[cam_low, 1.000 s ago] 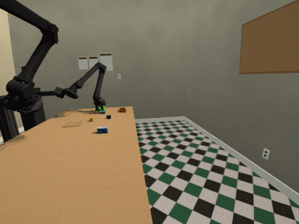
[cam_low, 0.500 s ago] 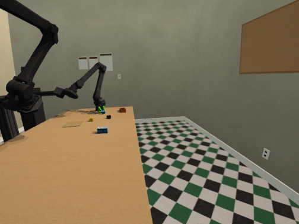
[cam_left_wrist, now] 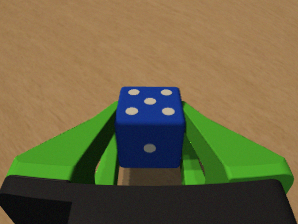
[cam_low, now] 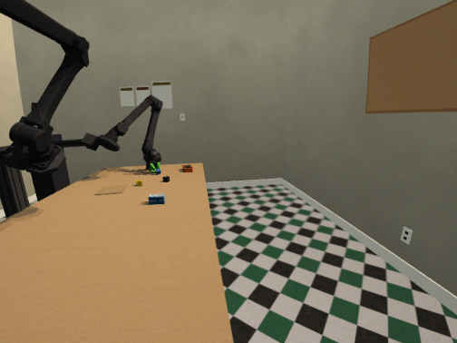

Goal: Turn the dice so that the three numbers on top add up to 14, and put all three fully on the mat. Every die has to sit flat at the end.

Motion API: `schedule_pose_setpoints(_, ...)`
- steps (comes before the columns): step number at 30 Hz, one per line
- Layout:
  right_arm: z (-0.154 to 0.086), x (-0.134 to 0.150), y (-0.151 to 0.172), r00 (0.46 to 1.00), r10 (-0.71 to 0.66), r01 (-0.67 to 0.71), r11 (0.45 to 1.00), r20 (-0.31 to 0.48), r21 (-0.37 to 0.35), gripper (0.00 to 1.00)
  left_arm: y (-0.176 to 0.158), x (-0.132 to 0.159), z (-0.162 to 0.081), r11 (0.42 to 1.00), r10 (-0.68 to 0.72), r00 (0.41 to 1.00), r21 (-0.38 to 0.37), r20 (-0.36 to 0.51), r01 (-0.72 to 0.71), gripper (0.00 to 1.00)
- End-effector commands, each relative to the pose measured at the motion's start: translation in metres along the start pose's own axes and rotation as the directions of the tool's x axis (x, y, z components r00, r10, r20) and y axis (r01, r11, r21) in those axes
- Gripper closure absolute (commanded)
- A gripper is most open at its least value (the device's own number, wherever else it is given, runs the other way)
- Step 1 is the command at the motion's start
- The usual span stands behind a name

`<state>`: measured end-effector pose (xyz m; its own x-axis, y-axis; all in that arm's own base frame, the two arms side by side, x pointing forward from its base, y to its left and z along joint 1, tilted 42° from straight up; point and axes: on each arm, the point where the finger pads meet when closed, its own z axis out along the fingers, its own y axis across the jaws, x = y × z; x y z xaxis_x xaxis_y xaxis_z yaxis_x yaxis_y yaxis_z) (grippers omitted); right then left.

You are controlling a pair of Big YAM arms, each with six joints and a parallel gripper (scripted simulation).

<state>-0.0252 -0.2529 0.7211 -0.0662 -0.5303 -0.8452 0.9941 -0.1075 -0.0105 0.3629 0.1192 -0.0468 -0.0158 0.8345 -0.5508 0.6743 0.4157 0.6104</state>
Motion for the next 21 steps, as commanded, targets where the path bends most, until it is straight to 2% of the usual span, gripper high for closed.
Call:
schedule_pose_setpoints(1, -0.0091, -0.0219, -0.0029, 0.999, 0.008, -0.008, 1.000, 0.053, 0.006, 0.00, 0.0006, 0.0048, -0.0014, 1.000, 0.013, 1.000, -0.013, -0.004, -0.013, 0.74)
schedule_pose_setpoints(21, -0.0091, -0.0219, -0.0029, 0.999, 0.008, -0.008, 1.000, 0.053, 0.006, 0.00, -0.0004, 0.0049, -0.0012, 1.000, 0.012, 1.000, -0.011, -0.004, -0.012, 0.74)
